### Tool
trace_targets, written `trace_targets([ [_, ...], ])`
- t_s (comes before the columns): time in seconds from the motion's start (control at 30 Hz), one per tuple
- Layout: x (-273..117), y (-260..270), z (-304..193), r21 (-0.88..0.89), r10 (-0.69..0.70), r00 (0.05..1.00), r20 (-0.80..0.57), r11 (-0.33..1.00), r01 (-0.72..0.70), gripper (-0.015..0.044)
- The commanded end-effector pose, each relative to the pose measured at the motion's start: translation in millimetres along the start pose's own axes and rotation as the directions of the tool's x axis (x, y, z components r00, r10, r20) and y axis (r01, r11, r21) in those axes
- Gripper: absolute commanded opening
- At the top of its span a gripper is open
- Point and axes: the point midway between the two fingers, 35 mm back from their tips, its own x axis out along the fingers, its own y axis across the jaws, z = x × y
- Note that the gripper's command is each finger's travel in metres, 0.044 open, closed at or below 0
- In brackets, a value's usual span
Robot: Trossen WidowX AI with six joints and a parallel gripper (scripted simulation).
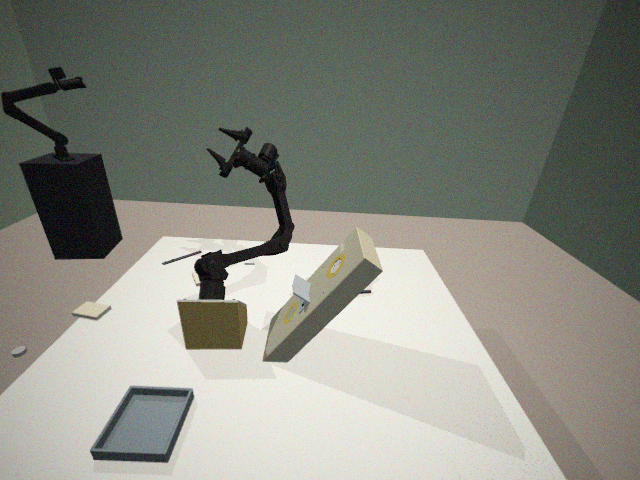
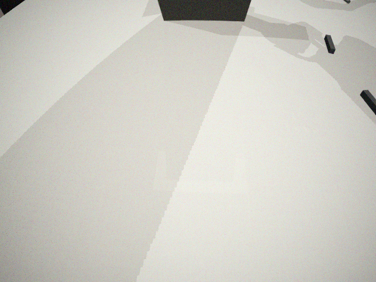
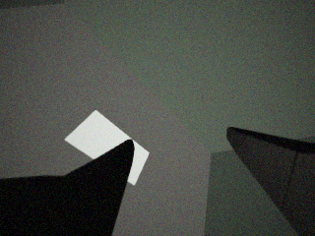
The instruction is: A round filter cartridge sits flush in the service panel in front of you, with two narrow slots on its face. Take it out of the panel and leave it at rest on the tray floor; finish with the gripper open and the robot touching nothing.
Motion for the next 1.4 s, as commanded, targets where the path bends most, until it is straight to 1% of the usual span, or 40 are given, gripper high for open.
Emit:
trace_targets([
  [0.0,2.3,-0.8,-1.5,0.003,-0.002,1.0,-0.011,1.0,0.002,0.0374],
  [0.07,20.1,-7.1,-14.9,0.03,-0.018,0.995,-0.101,0.999,0.021,0.0321],
  [0.13,43.9,-17.0,-38.7,0.066,-0.039,0.971,-0.237,0.996,0.056,0.0269],
  [0.2,63.1,-26.9,-65.9,0.095,-0.057,0.927,-0.37,0.991,0.099,0.0216],
  [0.27,74.9,-34.8,-89.9,0.112,-0.069,0.879,-0.472,0.984,0.137,0.0164],
  [0.33,84.5,-43.9,-119.4,0.124,-0.08,0.808,-0.583,0.975,0.186,0.0111],
  [0.37,87.7,-48.7,-135.8,0.127,-0.085,0.764,-0.639,0.969,0.214,0.0099],
  [0.5,87.0,-67.3,-202.5,0.107,-0.098,0.553,-0.827,0.939,0.327,0.0099],
  [0.6,73.6,-80.2,-249.1,0.062,-0.103,0.373,-0.922,0.912,0.405,0.0099],
  [0.7,48.3,-94.4,-289.6,-0.025,-0.118,0.179,-0.977,0.891,0.453,0.0099],
  [0.83,6.6,-110.8,-333.4,-0.146,-0.128,-0.07,-0.989,0.856,0.496,0.0099],
  [1.0,-54.4,-129.3,-374.2,-0.309,-0.124,-0.358,-0.925,0.793,0.525,0.0099],
  [1.07,-85.7,-138.3,-386.6,-0.393,-0.123,-0.479,-0.869,0.76,0.518,0.0099],
  [1.2,-146.7,-156.4,-398.7,-0.554,-0.122,-0.679,-0.724,0.69,0.467,0.0099],
  [1.3,-193.6,-171.5,-398.2,-0.671,-0.122,-0.802,-0.585,0.628,0.394,0.0099],
  [1.37,-224.0,-182.3,-393.3,-0.743,-0.122,-0.868,-0.482,0.582,0.331,0.0099],
])
